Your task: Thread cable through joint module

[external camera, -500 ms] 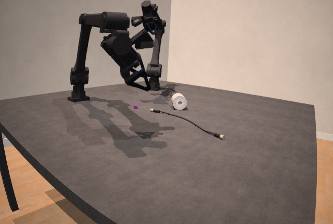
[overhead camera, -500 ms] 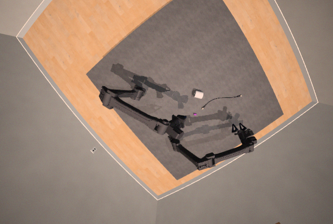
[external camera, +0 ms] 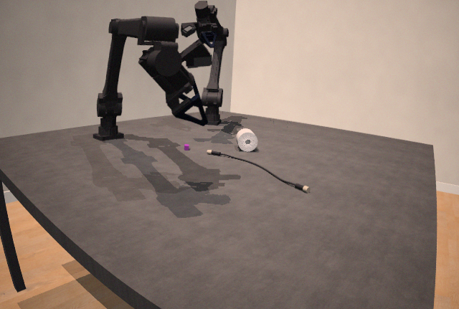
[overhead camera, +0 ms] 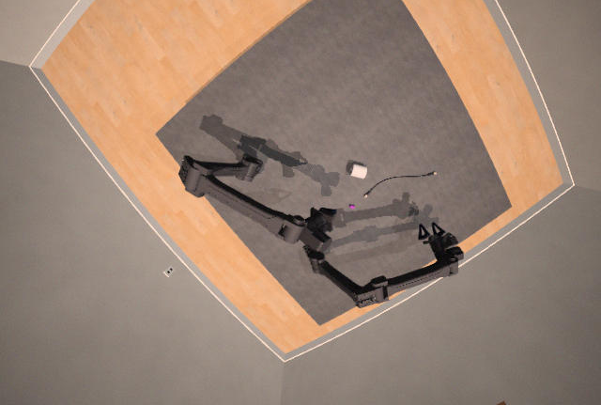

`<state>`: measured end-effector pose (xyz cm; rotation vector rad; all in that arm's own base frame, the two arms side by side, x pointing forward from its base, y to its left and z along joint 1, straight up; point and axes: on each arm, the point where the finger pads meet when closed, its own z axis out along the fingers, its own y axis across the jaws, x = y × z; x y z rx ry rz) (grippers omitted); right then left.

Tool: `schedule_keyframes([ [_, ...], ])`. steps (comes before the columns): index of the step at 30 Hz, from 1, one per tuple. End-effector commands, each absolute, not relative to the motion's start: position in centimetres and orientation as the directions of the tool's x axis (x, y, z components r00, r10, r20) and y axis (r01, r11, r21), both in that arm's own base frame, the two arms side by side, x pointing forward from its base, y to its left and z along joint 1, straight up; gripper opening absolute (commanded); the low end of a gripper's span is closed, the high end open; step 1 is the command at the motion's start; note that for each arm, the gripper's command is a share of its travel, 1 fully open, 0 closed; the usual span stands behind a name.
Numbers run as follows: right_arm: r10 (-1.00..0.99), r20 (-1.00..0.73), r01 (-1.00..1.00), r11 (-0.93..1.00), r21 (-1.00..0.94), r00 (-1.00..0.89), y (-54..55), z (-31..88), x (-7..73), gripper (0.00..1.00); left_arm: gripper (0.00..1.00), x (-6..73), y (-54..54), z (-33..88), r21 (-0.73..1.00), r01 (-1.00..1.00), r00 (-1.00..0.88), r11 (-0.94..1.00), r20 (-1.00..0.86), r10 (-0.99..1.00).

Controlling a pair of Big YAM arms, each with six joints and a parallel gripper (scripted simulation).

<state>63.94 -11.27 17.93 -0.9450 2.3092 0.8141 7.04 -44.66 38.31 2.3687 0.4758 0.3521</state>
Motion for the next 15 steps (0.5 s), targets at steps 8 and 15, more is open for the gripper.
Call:
schedule_keyframes([
  [8, -0.456, -0.659, -0.758, 0.589, 0.28, -0.598, -10.0, 20.7, 64.4, 1.0, 0.0, 8.5, -44.7, 39.1, 0.709, 0.294, 0.874, -0.641, 0.072, 0.481],
  [15, -0.464, -0.655, -0.746, 0.621, 0.24, -0.597, -9.4, 22.0, 64.5, 1.0, 0.0, 11.3, -44.9, 39.1, 0.728, 0.391, 0.821, -0.563, -0.001, 0.571],
])
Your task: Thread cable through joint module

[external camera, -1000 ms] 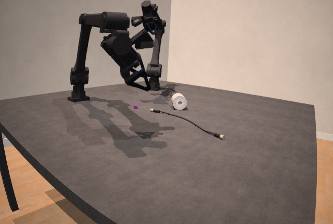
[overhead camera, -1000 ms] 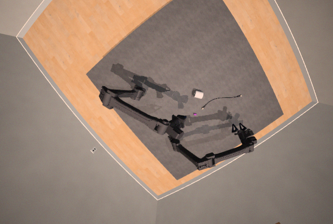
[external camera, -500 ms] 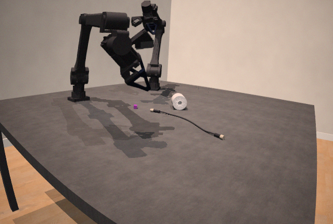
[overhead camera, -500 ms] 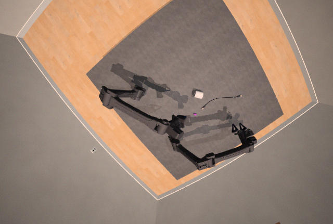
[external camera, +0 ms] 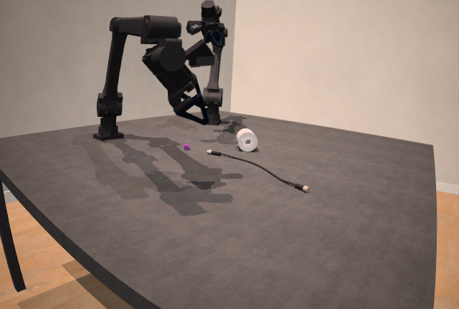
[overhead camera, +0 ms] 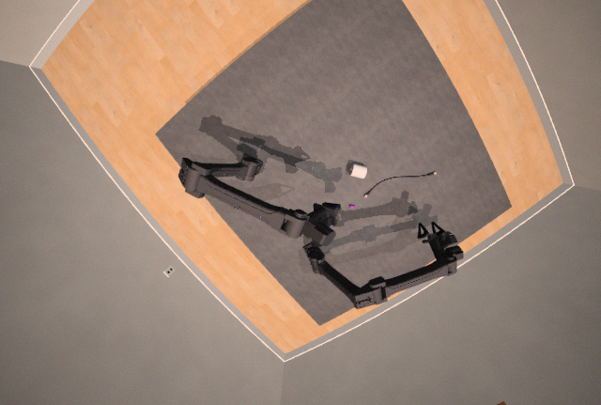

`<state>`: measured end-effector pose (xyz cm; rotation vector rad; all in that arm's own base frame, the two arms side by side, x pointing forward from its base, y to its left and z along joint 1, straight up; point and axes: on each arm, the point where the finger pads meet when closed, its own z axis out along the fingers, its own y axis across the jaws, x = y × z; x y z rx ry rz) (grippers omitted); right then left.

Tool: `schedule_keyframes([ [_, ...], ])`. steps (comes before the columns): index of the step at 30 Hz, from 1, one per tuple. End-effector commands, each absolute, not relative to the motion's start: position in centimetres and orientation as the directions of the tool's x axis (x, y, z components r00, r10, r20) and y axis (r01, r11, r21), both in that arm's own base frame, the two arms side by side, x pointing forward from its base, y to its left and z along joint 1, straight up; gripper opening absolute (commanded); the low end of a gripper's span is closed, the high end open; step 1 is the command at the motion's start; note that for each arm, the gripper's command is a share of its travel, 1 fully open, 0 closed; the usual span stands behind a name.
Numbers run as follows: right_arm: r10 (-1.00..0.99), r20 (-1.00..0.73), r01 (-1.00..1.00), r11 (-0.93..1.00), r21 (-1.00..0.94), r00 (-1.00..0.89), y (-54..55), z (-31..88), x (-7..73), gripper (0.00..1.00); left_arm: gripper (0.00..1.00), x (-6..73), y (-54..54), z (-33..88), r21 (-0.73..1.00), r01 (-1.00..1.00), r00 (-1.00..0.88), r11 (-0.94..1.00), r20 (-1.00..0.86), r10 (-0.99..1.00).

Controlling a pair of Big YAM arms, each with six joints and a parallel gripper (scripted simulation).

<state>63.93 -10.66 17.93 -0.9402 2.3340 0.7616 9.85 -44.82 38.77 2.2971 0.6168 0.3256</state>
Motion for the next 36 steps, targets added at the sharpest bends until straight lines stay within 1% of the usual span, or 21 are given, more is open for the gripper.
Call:
schedule_keyframes([
  [1, -0.466, -0.655, -0.744, 0.628, 0.229, -0.595, -9.3, 22.3, 64.6, 1.0, 0.0, 11.8, -44.6, 39.6, 0.739, 0.408, 0.81, -0.537, -0.021, 0.586],
  [6, -0.469, -0.652, -0.734, 0.648, 0.205, -0.596, -9.0, 22.8, 64.6, 1.0, 0.0, 13.6, -45.2, 38.5, 0.732, 0.462, 0.772, -0.5, -0.054, 0.634],
  [9, -0.471, -0.652, -0.72, 0.672, 0.171, -0.594, -8.5, 23.7, 64.6, 1.0, 0.0, 15.9, -44.2, 39.9, 0.756, 0.52, 0.715, -0.397, -0.13, 0.687],
  [15, -0.467, -0.659, -0.678, 0.729, 0.09, -0.59, -7.3, 25.9, 64.7, 1.0, 0.0, 21.6, -43.4, 39.8, 0.749, 0.634, 0.562, -0.194, -0.274, 0.78],
  [19, -0.454, -0.673, -0.634, 0.773, 0.03, -0.585, -6.5, 27.6, 64.6, 1.0, 0.0, 25.7, -41.5, 41.2, 0.735, 0.678, 0.439, -0.004, -0.399, 0.805],
  [21, -0.454, -0.673, -0.634, 0.773, 0.03, -0.585, -6.5, 27.6, 64.6, 1.0, 0.0, 25.7, -41.5, 41.2, 0.735, 0.678, 0.439, -0.004, -0.399, 0.805],
  [23, -0.443, -0.68, -0.605, 0.796, 0.001, -0.584, -6.7, 28.2, 64.5, 1.0, 0.0, 28.0, -41.1, 40.4, 0.714, 0.697, 0.375, 0.066, -0.441, 0.815],
  [30, -0.413, -0.732, -0.519, 0.85, -0.095, -0.542, -4.6, 32.0, 64.0, 1.0, 0.0, 35.0, -36.9, 41.7, 0.642, 0.681, 0.18, 0.351, -0.612, 0.77],
  [36, -0.367, -0.789, -0.424, 0.893, -0.15, -0.493, -3.4, 35.3, 63.1, 1.0, 0.0, 39.9, -31.8, 43.8, 0.556, 0.604, 0.055, 0.572, -0.745, 0.665],
])
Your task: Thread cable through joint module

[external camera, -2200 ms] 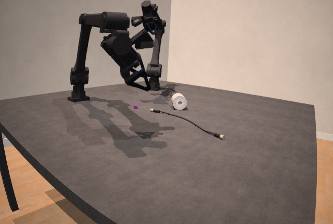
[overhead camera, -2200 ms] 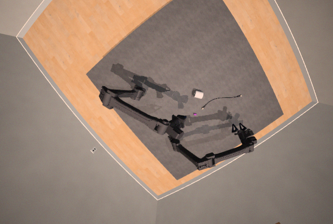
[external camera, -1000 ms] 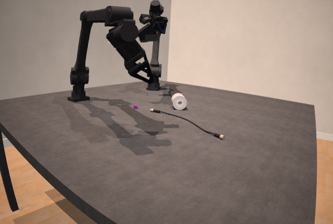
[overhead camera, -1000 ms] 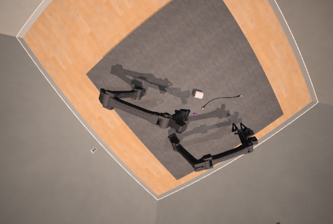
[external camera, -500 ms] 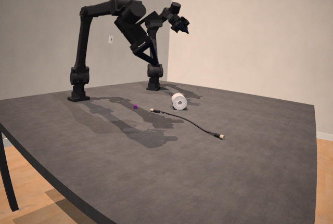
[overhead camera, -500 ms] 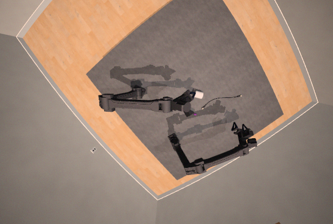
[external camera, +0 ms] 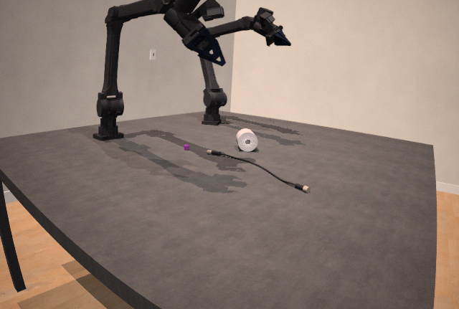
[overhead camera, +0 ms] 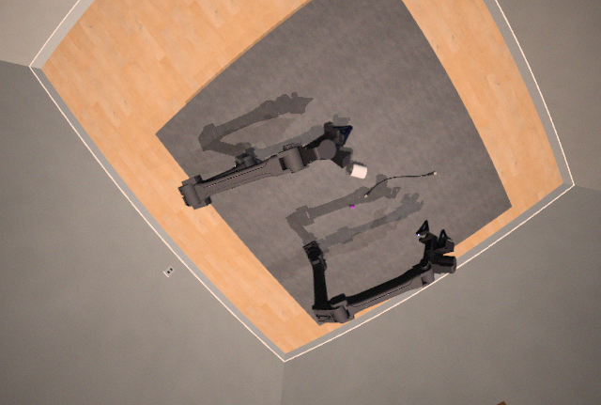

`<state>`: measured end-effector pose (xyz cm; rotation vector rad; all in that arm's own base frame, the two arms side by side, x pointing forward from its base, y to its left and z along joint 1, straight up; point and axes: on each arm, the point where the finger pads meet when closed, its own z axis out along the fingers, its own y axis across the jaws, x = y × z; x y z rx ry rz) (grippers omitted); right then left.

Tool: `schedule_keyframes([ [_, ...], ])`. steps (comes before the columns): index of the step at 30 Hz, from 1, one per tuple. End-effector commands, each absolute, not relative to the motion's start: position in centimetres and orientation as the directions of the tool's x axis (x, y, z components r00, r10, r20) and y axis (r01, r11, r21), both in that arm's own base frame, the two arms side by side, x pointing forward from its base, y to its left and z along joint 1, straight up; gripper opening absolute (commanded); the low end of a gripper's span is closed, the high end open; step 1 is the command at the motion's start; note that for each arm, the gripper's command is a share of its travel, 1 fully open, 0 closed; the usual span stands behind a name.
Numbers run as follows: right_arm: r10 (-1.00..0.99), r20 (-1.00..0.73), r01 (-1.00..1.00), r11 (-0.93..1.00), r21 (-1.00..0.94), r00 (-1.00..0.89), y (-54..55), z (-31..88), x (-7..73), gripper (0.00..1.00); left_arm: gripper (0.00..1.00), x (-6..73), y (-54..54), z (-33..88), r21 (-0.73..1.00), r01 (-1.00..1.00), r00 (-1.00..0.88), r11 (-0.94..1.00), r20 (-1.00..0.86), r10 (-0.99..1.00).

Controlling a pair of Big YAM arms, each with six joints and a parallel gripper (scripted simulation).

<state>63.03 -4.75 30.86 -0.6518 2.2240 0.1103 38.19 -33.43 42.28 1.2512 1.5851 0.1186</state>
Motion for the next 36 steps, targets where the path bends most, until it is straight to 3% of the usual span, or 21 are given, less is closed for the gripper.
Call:
schedule_keyframes([
  [1, -0.367, -0.789, -0.424, 0.893, -0.15, -0.493, -3.4, 35.3, 63.1, 1.0, 0.0, 39.9, -31.8, 43.8, 0.556, 0.604, 0.055, 0.572, -0.745, 0.665],
  [17, -0.198, -0.94, -0.179, 0.972, -0.152, -0.279, -0.8, 43.8, 58.9, 1.0, 0.0, 48.8, -17.1, 47.1, 0.27, 0.307, -0.083, 0.913, -0.948, 0.308],
  [36, -0.009, -1.0, -0.029, 1.0, -0.008, -0.009, 0.6, 50.2, 53.0, 1.0, 0.0, 51.5, -3.0, 49.8, 0.017, 0.048, 0.004, 0.999, -1.0, 0.017],
])
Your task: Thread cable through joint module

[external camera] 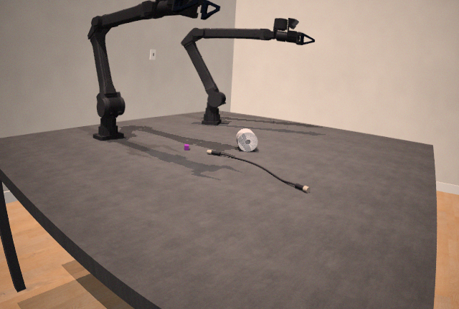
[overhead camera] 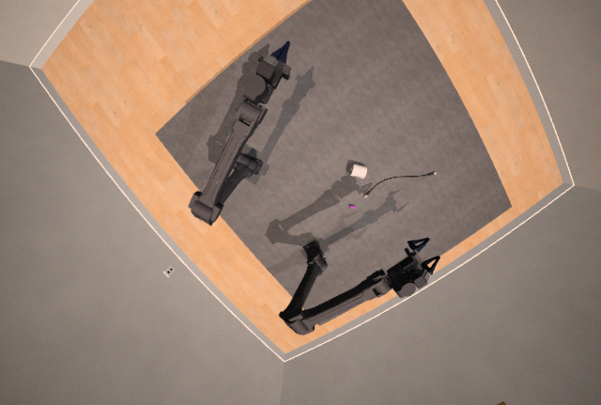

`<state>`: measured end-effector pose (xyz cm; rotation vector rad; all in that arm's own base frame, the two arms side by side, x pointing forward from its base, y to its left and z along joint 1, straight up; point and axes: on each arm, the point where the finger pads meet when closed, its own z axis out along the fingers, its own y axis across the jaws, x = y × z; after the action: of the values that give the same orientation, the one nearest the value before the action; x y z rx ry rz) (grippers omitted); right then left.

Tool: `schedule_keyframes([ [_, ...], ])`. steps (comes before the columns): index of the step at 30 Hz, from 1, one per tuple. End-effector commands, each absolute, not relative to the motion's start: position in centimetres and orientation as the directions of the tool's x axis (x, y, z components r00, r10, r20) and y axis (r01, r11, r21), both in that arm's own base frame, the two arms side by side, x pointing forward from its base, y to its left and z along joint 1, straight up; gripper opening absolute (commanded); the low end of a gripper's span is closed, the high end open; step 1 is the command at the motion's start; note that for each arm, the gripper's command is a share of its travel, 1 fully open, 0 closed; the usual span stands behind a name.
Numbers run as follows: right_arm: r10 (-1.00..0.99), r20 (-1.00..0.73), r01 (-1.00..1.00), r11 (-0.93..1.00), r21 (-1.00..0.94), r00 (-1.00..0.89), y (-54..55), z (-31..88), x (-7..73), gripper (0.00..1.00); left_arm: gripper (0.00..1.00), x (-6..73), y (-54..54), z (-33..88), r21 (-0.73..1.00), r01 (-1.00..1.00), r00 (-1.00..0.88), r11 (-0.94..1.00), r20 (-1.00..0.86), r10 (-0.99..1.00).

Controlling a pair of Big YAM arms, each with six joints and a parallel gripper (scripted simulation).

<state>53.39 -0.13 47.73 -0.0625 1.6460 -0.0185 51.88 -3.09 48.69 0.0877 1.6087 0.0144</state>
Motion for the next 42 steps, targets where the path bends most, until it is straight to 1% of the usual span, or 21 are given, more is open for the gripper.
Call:
schedule_keyframes([
  [1, -0.002, -1.0, -0.023, 1.0, -0.002, 0.01, 0.5, 50.9, 53.0, 1.0, 0.0, 52.4, -2.8, 48.6, 0.009, 0.047, -0.018, 0.999, -1.0, 0.01],
  [8, 0.022, -0.998, -0.012, 1.0, 0.021, 0.066, 0.7, 52.2, 51.4, 1.0, 0.0, 52.3, 0.3, 49.1, -0.017, -0.003, 0.014, 1.0, -1.0, -0.017],
  [11, 0.016, -0.999, 0.004, 1.0, 0.016, 0.05, 0.0, 51.1, 51.5, 1.0, 0.0, 52.3, -0.6, 48.7, -0.011, 0.014, 0.001, 1.0, -1.0, -0.011],
  [13, -0.012, -0.996, -0.007, 1.0, -0.013, 0.091, 0.6, 53.6, 51.1, 1.0, 0.0, 51.9, 0.5, 49.0, 0.005, -0.01, 0.002, 1.0, -1.0, 0.006],
  [14, -0.01, -0.996, -0.008, 1.0, -0.011, 0.092, 0.5, 53.6, 51.1, 1.0, 0.96, 51.9, 0.6, 49.1, 0.004, -0.012, 0.006, 1.0, -1.0, 0.004],
  [23, 0.005, -0.999, -0.006, 1.0, 0.005, 0.037, 0.2, 51.5, 52.1, 1.0, 0.96, 51.6, -0.1, 49.9, -0.006, 0.0, 0.028, 1.0, -1.0, -0.006],
  [30, 0.013, -0.999, 0.001, 1.0, 0.013, 0.039, -0.2, 51.8, 51.6, 1.0, 0.96, 51.5, -0.5, 49.8, -0.007, 0.008, 0.024, 1.0, -1.0, -0.007],
  [31, 0.012, -0.999, 0.001, 1.0, 0.012, 0.043, -0.2, 51.9, 51.6, 1.0, 0.96, 52.7, -1.2, 47.0, 0.008, 0.025, -0.056, 1.0, -0.998, 0.009],
  [34, 0.012, -0.999, 0.002, 1.0, 0.012, 0.043, -0.2, 51.9, 51.6, 1.0, 0.96, 52.8, -1.5, 46.9, 0.01, 0.03, -0.061, 0.999, -0.998, 0.012],
  [36, 0.012, -0.999, 0.002, 1.0, 0.012, 0.043, -0.2, 51.9, 51.6, 1.0, 0.96, 53.2, -2.1, 51.2, 0.014, 0.041, -0.004, 0.999, -1.0, 0.014],
  [42, 0.012, -0.999, 0.002, 1.0, 0.012, 0.043, -0.2, 51.9, 51.6, 1.0, 0.96, 55.1, -6.5, 48.2, 0.03, 0.122, -0.114, 0.992, -0.992, 0.044],
])
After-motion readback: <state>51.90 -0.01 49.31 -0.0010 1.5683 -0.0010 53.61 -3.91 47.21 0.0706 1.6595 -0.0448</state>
